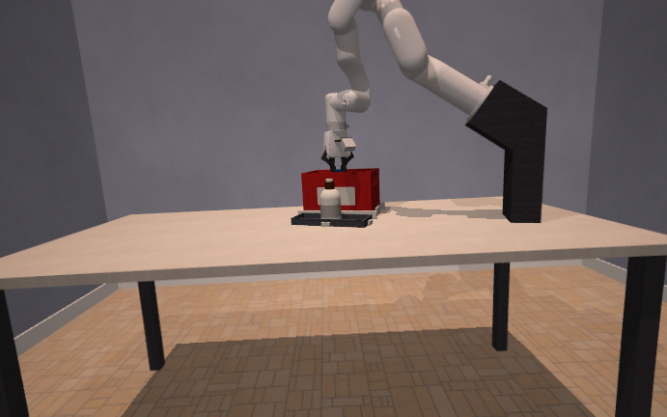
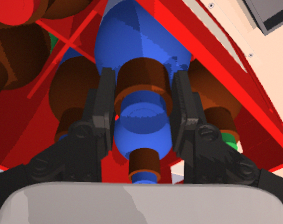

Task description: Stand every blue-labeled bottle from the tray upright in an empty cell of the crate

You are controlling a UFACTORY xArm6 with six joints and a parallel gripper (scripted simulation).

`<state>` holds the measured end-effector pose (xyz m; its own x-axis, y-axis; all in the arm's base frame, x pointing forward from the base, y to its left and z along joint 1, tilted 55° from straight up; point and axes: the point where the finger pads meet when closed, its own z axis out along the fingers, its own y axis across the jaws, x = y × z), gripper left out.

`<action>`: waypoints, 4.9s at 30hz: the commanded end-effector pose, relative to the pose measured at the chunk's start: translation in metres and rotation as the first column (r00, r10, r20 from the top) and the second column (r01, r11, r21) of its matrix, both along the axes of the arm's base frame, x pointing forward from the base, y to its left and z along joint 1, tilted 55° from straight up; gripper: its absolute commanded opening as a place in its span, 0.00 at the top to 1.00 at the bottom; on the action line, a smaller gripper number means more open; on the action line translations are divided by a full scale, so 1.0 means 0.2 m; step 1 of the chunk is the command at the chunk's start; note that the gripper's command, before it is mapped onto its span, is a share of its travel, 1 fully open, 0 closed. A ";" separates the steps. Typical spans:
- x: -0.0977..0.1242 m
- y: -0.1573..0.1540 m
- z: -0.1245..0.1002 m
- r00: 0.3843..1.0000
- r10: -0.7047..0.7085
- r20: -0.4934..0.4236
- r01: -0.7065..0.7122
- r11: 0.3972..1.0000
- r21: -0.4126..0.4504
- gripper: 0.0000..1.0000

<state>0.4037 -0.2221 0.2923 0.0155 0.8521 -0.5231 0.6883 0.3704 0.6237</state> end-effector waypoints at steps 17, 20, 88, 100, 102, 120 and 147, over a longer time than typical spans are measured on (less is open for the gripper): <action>0.00 0.00 0.00 1.000 0.000 0.003 0.000 1.000 -0.001 1.00; 0.01 0.00 0.00 1.000 0.000 0.003 0.000 1.000 -0.001 1.00; 0.07 -0.04 -0.05 1.000 0.000 0.002 0.000 1.000 -0.001 1.00; 0.07 -0.04 -0.05 1.000 0.000 0.002 0.000 1.000 -0.001 0.35; 0.07 -0.04 -0.05 1.000 0.000 0.002 0.000 1.000 -0.001 0.35; 0.07 -0.04 -0.05 1.000 0.000 0.002 0.000 1.000 -0.001 0.35; 0.07 -0.04 -0.05 1.000 0.000 0.002 0.000 1.000 -0.001 0.35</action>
